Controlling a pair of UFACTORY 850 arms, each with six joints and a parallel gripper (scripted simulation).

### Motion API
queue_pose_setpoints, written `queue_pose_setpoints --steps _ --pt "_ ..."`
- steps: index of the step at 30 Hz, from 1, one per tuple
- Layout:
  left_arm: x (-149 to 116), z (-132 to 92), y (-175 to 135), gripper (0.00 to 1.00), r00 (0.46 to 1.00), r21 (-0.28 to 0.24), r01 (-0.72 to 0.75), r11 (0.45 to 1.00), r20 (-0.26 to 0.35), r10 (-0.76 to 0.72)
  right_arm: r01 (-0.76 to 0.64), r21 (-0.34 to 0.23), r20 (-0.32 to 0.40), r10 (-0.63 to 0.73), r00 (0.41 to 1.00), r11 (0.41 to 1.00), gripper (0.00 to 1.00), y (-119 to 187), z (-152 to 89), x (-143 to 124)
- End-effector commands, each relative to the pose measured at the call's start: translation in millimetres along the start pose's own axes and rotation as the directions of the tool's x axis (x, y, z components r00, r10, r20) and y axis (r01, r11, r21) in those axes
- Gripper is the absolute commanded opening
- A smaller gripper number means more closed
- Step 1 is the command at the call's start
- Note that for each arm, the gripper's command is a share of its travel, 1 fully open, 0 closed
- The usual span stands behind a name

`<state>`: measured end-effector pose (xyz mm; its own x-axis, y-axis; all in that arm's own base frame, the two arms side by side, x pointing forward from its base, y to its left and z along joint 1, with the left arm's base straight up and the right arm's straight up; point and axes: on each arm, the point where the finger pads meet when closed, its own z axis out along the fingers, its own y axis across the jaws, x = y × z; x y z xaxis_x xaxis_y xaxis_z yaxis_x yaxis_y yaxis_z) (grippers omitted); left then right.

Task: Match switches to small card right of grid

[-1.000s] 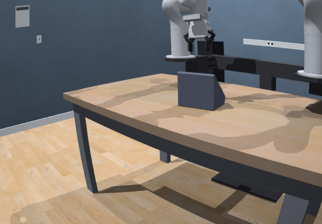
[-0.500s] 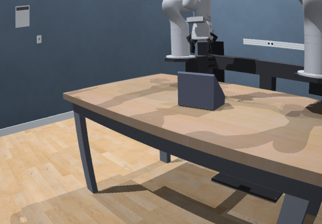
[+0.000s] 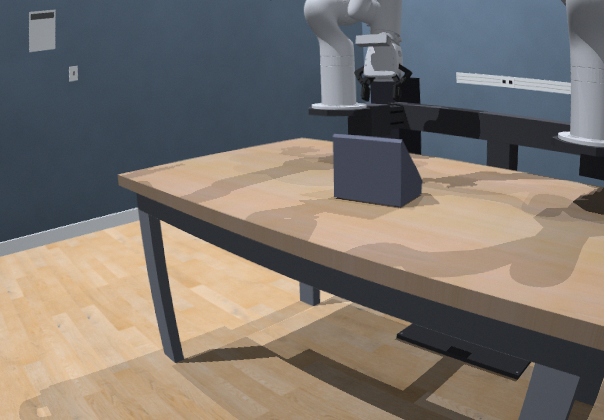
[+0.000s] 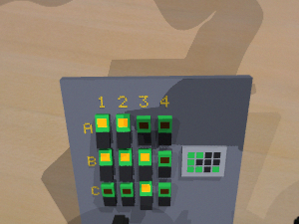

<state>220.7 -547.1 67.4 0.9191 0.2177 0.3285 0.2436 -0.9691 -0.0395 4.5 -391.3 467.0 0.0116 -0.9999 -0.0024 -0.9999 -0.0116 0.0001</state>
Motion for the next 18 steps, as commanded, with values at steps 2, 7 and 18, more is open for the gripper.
queue_pose_setpoints --steps 2,7,18 --pt "-9.4 -1.8 1.9 1.00 1.000 -0.008 0.004 1.000 -0.003 -0.004 0.000 0.000 -0.002 0.000 1.000 1.000 1.00 0.0 -1.0 0.5" --pt "-16.3 -2.5 2.5 1.00 1.000 -0.013 0.006 1.000 -0.005 -0.006 0.000 0.000 -0.002 0.000 1.000 1.000 1.00 0.0 -1.0 0.5" --pt "-30.7 -4.0 3.6 1.00 1.000 -0.022 0.010 1.000 -0.009 -0.010 0.000 0.000 -0.002 0.000 1.000 1.000 1.00 0.0 -1.0 0.5"
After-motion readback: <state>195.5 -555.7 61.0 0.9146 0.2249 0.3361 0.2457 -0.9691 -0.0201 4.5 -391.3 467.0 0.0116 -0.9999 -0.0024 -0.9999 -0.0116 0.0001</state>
